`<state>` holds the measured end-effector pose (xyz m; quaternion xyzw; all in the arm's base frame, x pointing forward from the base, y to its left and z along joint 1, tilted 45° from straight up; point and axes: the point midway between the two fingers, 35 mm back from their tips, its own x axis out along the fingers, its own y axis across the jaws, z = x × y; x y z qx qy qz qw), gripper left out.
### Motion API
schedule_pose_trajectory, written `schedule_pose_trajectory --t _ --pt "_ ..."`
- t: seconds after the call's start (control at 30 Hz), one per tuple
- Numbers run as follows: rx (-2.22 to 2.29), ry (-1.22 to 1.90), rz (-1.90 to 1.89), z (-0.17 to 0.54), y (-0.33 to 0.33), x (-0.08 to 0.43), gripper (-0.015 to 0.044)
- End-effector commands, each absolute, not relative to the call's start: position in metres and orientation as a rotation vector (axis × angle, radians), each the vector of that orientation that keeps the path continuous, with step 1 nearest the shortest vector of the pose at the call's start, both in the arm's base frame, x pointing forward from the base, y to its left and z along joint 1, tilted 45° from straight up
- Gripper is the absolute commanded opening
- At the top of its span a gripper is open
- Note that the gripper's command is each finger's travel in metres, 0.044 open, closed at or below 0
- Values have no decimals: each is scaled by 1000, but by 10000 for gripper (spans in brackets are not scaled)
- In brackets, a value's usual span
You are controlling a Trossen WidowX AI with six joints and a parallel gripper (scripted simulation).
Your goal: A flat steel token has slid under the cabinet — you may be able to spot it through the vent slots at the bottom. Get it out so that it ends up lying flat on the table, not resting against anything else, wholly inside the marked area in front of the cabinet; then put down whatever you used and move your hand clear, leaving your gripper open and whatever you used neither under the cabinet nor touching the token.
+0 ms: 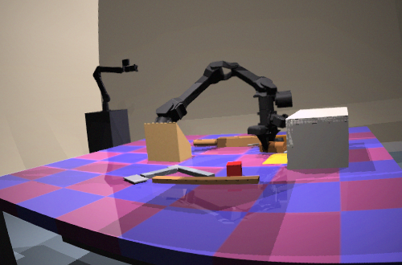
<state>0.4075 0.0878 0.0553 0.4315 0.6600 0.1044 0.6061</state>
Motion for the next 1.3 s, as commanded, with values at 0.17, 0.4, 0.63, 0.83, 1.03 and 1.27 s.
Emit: schedule_pose_trajectory --t 0.17,0.4,0.63,0.83,1.03,1.27 --pt "997 1525 245 52 84 415 0" --pt "997 1525 245 45 78 412 0" --pt "997 1525 244 39 74 408 0" --pt "997 1526 244 34 69 405 0" --pt "997 1526 244 32 67 403 0" --pt "997 1526 244 32 68 402 0"
